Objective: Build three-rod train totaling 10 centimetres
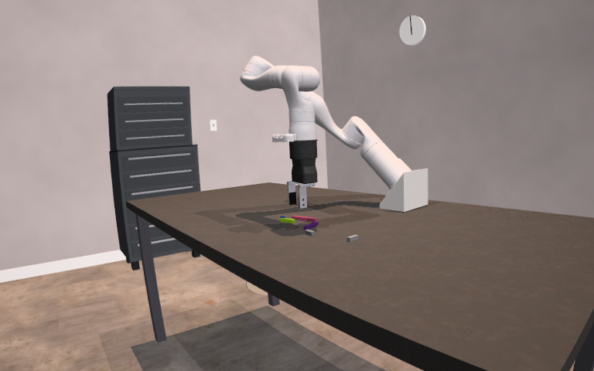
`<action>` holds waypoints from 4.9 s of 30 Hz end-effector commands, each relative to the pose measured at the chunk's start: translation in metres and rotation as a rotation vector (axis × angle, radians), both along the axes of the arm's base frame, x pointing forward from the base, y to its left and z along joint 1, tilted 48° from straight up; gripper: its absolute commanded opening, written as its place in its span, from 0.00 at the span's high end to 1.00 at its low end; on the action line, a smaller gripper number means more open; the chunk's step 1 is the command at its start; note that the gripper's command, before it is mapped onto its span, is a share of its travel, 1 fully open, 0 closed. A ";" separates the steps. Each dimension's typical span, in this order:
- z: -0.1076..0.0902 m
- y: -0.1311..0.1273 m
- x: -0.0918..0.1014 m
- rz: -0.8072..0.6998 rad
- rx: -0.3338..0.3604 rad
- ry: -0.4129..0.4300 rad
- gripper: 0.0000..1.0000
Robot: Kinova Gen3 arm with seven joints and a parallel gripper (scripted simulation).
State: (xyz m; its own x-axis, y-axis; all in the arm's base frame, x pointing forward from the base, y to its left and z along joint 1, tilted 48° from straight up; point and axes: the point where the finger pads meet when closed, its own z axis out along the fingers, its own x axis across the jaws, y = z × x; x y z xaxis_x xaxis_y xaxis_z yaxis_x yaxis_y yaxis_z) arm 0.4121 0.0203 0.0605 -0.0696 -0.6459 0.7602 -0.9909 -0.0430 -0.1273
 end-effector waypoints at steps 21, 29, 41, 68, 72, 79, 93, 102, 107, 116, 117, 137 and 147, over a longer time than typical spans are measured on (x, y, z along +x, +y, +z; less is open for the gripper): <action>0.043 -0.032 0.000 -0.549 0.100 -0.667 0.00; 0.054 -0.040 -0.002 -0.716 0.131 -0.864 0.00; 0.070 -0.054 -0.009 -1.039 0.197 -1.241 0.00; 0.087 -0.066 -0.018 -1.520 0.296 -1.771 0.00; 0.088 -0.066 -0.019 -1.579 0.308 -1.833 0.00; 0.089 -0.067 -0.019 -1.650 0.322 -1.906 0.00; 0.091 -0.068 -0.020 -1.735 0.338 -1.993 0.00; 0.091 -0.068 -0.020 -1.749 0.340 -2.007 0.00; 0.091 -0.068 -0.020 -1.751 0.340 -2.009 0.00; 0.091 -0.068 -0.020 -1.751 0.340 -2.009 0.46; 0.091 -0.068 -0.020 -1.751 0.340 -2.009 0.46; 0.091 -0.068 -0.020 -1.751 0.340 -2.009 0.46; 0.091 -0.068 -0.020 -1.751 0.340 -2.009 0.46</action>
